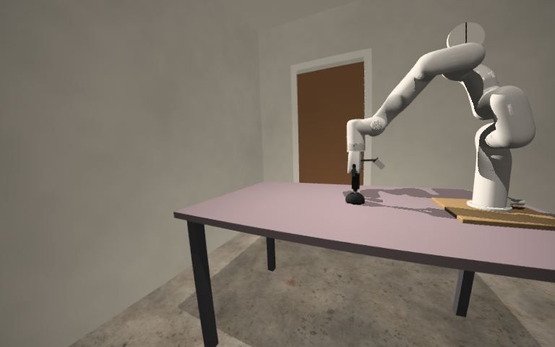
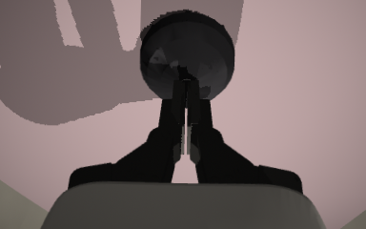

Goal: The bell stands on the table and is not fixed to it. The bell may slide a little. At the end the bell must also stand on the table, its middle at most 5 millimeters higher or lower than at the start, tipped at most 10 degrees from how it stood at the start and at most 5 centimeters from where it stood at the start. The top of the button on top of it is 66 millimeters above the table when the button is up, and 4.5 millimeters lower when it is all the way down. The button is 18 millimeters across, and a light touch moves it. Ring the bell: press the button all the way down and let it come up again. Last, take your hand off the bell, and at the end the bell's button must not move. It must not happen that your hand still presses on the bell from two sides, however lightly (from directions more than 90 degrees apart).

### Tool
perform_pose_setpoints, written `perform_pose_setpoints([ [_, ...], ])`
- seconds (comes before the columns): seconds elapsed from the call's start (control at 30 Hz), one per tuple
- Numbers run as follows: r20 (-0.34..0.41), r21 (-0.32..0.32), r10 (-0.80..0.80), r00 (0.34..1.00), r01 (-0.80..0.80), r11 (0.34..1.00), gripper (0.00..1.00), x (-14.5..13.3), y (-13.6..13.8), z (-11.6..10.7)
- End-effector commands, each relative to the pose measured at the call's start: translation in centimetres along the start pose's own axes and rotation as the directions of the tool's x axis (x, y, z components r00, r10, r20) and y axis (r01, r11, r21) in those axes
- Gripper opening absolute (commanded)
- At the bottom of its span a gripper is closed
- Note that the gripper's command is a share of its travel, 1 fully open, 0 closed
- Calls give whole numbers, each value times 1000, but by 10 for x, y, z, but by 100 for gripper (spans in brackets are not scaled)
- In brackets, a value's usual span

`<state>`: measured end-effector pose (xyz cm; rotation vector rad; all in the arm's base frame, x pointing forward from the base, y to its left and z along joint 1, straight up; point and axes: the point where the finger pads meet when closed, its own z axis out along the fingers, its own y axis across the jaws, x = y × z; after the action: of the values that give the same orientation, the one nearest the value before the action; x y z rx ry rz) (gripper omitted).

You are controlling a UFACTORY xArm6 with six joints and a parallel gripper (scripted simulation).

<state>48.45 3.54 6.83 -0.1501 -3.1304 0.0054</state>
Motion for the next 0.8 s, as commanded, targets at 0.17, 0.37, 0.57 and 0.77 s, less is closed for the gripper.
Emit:
perform_pose_setpoints([
  [0.17, 8, -1, 0, 1000, 0, 1000, 0, -3, 0, -24],
  [0.37, 8, -1, 0, 1000, 0, 1000, 0, -3, 0, -39],
  [0.57, 8, -1, 0, 1000, 0, 1000, 0, -2, 0, -52],
  [0.77, 8, -1, 0, 1000, 0, 1000, 0, -2, 0, -64],
])
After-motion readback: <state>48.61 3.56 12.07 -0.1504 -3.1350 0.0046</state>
